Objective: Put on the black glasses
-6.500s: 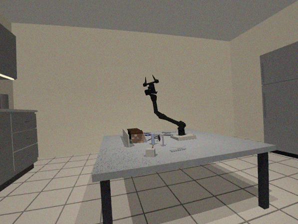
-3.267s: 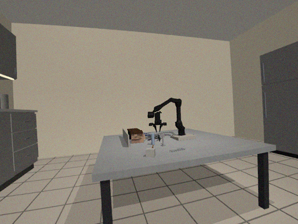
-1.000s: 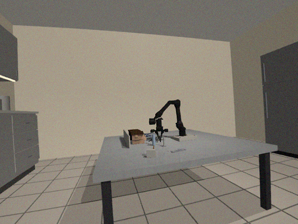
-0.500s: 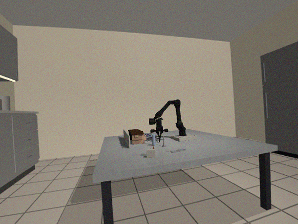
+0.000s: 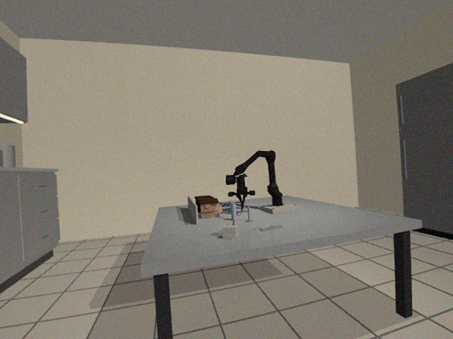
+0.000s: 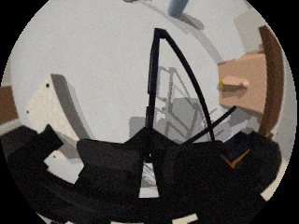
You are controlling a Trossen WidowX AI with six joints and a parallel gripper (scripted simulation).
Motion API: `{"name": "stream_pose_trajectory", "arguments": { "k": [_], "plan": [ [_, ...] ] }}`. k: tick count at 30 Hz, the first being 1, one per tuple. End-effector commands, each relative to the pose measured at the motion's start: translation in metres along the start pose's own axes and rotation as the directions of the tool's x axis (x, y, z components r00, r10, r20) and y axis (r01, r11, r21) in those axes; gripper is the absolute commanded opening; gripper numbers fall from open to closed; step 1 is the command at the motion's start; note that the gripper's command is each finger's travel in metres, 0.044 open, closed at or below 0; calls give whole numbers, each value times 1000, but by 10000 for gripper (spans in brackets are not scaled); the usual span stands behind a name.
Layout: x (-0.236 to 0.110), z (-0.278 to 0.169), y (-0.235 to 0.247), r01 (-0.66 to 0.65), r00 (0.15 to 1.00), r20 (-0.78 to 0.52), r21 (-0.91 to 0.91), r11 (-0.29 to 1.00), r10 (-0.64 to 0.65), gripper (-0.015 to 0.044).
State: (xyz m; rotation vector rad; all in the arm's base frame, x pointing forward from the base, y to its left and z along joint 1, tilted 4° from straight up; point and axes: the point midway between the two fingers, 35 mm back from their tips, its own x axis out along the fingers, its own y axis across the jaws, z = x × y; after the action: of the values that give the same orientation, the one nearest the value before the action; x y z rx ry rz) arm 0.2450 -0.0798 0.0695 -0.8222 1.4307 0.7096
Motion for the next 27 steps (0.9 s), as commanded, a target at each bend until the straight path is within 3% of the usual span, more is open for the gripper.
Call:
{"name": "stream_pose_trajectory", "arguments": {
  "k": [1, 11, 19, 27],
  "plan": [
    [-27, 1, -3, 19, 1000, 8, 4, 1000, -19, 0],
    [-72, 2, -1, 21, 1000, 11, 2, 1000, -21, 0],
    [-73, 7, -2, 21, 1000, 11, -28, 999, -21, 0],
    [-75, 43, -3, 21, 1000, 16, -206, 978, -19, 0]
  ]
}}
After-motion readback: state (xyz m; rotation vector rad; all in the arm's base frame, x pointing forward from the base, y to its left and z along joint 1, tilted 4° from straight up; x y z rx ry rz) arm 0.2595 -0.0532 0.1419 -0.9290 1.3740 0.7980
